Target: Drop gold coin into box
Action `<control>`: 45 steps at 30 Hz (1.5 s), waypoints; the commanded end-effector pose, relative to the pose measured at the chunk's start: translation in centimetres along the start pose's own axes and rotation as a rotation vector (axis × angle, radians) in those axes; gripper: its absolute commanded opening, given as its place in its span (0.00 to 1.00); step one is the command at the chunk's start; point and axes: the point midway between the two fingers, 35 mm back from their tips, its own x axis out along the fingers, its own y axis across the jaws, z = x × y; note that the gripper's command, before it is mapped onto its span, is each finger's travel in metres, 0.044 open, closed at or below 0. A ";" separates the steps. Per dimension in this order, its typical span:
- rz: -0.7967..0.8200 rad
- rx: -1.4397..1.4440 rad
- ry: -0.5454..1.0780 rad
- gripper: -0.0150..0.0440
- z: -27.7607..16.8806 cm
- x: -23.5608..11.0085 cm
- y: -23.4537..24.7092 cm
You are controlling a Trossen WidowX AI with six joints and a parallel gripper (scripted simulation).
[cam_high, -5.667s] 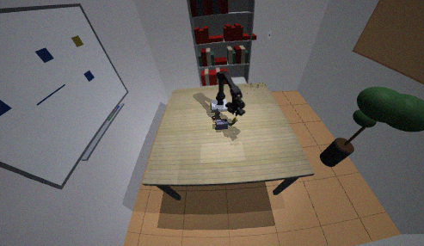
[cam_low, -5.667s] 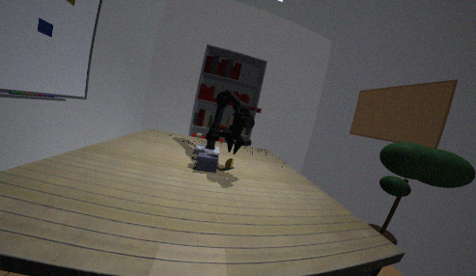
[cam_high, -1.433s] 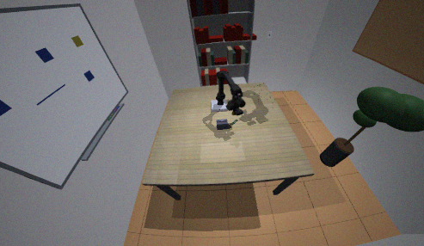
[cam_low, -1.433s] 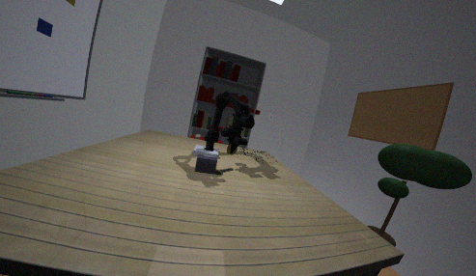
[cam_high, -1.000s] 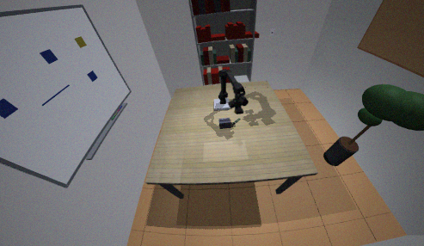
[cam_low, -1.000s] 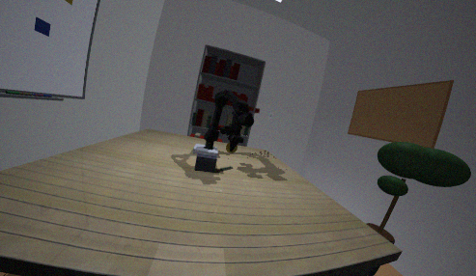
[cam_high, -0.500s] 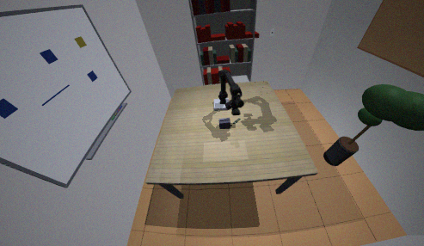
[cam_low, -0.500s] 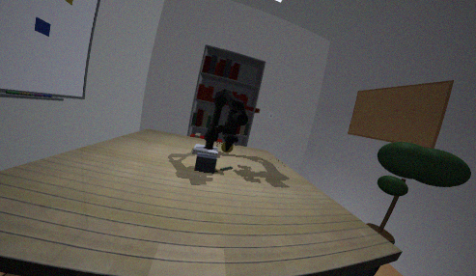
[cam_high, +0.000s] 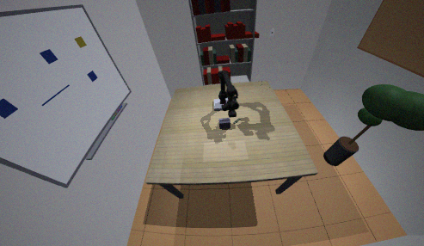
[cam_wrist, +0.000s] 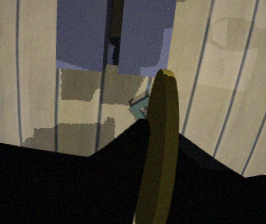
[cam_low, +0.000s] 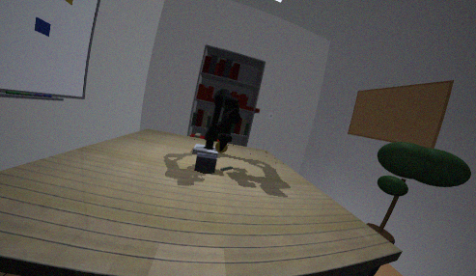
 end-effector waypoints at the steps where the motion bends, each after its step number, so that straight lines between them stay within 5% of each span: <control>1: 0.002 -0.005 -0.002 0.25 0.9 -0.1 0.6; 24: 0.002 -0.023 -0.003 0.25 6.5 0.0 2.3; 45: 0.001 -0.026 -0.006 0.25 6.7 -0.1 2.4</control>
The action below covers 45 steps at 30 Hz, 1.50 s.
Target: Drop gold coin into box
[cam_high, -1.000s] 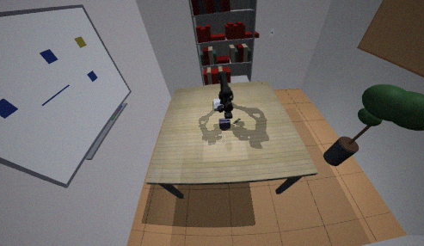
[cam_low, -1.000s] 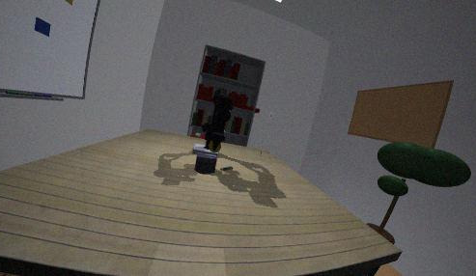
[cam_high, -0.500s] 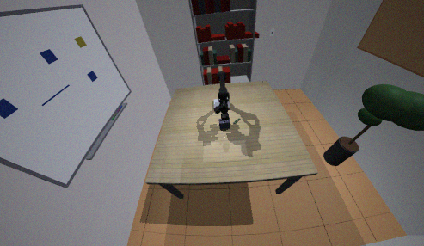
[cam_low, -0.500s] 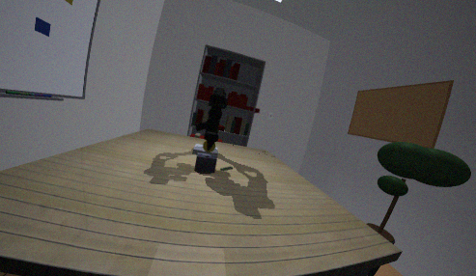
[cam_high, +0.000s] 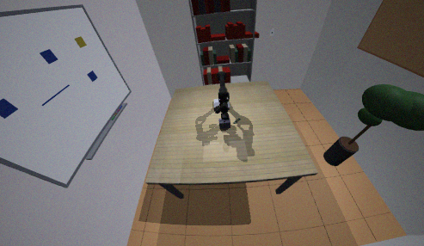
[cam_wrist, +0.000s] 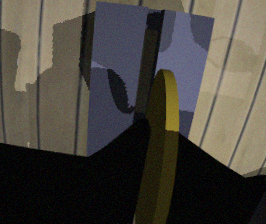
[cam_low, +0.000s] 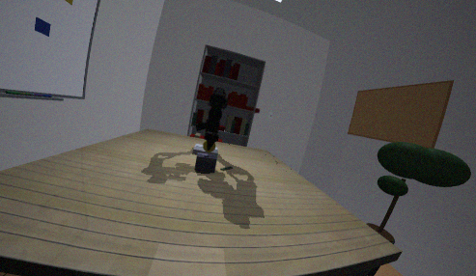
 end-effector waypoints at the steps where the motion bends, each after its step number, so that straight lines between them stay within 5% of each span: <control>1: 0.002 -0.009 -0.001 0.25 0.3 -0.2 0.3; 45: -0.003 -0.007 0.000 0.25 0.2 1.0 0.2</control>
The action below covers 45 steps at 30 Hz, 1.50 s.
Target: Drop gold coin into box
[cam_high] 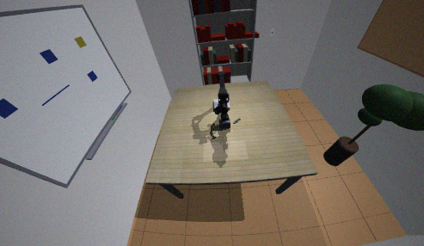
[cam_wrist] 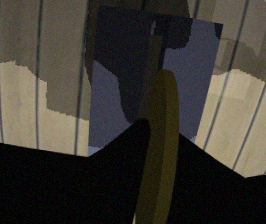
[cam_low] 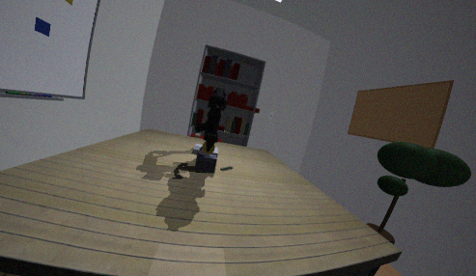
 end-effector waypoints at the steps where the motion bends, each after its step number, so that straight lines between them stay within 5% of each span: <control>1: -0.003 -0.002 0.000 0.25 0.0 0.3 0.0; 21: -0.003 -0.004 0.000 0.25 0.0 1.2 -0.1; 27: 0.000 -0.002 0.000 0.52 0.0 0.9 0.0; 36: 0.000 -0.002 0.000 0.53 0.0 0.9 0.0; 45: -0.001 -0.002 0.000 0.93 0.0 -0.9 0.0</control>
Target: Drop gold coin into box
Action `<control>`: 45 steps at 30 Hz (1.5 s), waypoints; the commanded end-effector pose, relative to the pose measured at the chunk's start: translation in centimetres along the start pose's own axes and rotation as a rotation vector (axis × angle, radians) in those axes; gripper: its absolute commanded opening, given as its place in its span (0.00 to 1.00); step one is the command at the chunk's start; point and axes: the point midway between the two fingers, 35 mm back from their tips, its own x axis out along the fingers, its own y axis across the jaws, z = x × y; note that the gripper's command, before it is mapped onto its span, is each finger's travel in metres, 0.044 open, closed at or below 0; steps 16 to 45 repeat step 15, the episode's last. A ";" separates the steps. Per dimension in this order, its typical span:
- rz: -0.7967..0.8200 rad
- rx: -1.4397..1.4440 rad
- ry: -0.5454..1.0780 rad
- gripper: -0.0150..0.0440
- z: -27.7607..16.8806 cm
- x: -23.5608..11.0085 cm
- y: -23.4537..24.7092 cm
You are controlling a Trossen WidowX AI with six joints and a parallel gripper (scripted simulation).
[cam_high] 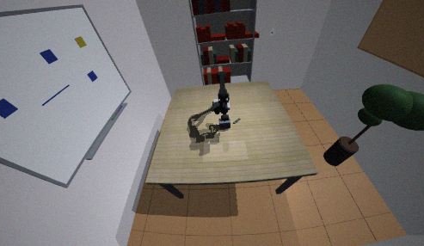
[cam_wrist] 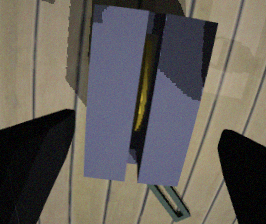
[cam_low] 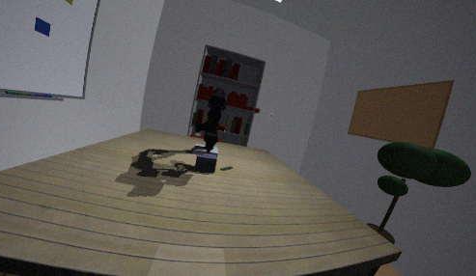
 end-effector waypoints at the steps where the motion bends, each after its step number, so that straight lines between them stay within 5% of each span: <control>1: 0.012 0.000 -0.001 0.97 0.0 -0.9 0.1; 7: 0.000 0.000 0.000 1.00 0.0 -5.0 -0.4; 45: 0.000 0.000 0.000 1.00 0.0 -5.0 -0.4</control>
